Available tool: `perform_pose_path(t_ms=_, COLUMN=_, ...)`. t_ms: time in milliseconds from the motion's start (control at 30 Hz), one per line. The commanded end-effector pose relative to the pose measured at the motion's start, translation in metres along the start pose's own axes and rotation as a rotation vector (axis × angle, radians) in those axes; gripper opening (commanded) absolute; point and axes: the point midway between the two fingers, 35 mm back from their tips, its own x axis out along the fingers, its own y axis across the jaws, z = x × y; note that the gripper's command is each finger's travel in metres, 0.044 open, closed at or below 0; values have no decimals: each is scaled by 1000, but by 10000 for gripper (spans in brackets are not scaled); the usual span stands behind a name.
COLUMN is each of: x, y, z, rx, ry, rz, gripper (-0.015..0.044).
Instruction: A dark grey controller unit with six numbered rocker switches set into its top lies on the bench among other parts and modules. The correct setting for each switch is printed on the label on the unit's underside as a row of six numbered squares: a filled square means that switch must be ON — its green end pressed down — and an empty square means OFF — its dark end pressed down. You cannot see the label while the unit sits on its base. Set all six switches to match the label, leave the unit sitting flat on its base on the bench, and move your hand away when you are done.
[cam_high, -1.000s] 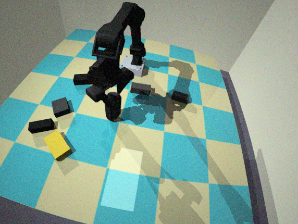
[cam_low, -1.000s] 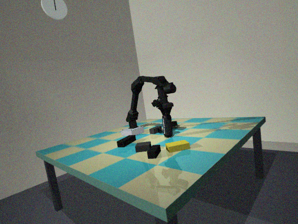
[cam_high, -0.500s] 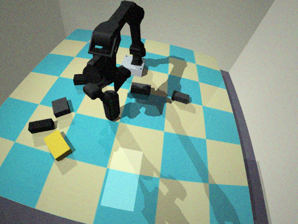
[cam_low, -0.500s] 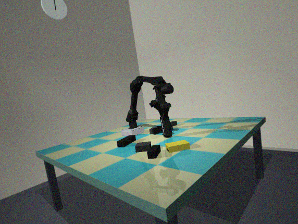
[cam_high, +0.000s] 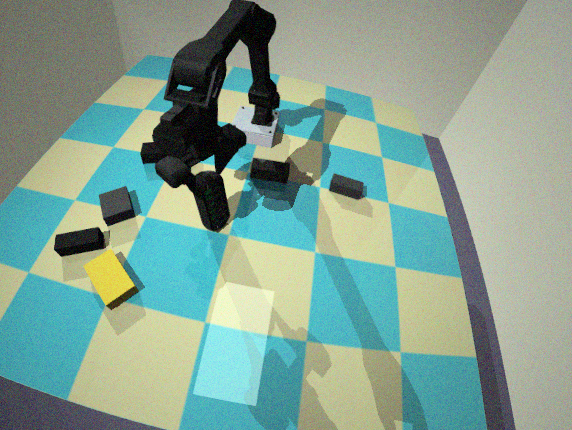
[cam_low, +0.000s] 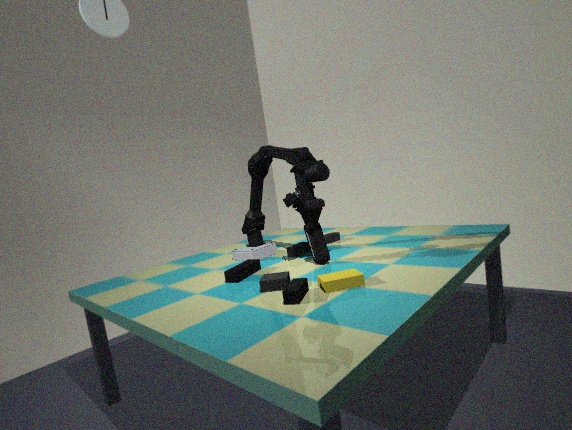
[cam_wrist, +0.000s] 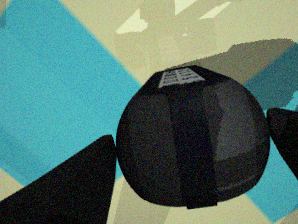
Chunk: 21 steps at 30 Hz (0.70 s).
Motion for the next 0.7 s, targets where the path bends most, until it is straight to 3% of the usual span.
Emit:
perform_pose_path(t_ms=0, x=4, y=-1, z=5, rx=-2, ry=-10, rz=-6, gripper=338)
perform_pose_path(t_ms=667, x=7, y=-1, z=21, rx=-2, ry=-11, rz=-6, gripper=338)
